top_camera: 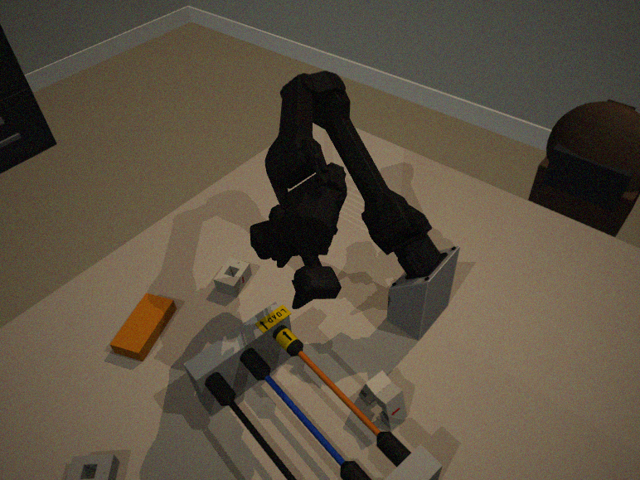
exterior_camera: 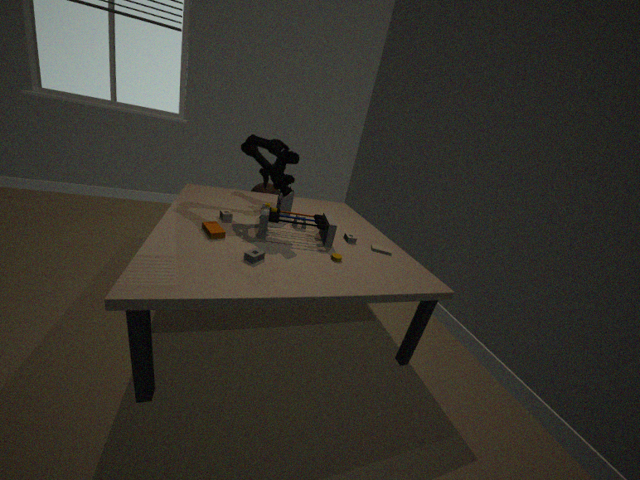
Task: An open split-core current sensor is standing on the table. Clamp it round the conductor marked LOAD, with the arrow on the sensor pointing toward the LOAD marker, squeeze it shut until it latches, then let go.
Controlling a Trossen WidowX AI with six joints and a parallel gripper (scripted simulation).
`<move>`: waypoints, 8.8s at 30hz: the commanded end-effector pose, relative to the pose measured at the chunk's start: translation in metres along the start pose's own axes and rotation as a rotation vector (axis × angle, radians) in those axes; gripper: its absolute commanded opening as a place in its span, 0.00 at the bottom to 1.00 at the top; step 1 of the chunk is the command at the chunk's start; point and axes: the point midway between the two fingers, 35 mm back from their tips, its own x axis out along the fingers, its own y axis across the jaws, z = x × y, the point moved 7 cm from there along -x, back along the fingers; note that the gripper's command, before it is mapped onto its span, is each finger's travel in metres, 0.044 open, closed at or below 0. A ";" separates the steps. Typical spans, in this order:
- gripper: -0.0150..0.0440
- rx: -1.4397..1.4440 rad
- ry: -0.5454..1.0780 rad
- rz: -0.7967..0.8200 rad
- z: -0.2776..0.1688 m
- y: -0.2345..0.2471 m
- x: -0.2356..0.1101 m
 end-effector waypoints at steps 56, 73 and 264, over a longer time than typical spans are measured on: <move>1.00 -0.336 0.391 0.072 -0.112 0.156 0.087; 0.67 -0.328 0.392 0.075 -0.113 0.157 0.091; 1.00 1.178 0.356 -0.237 -0.032 0.184 0.075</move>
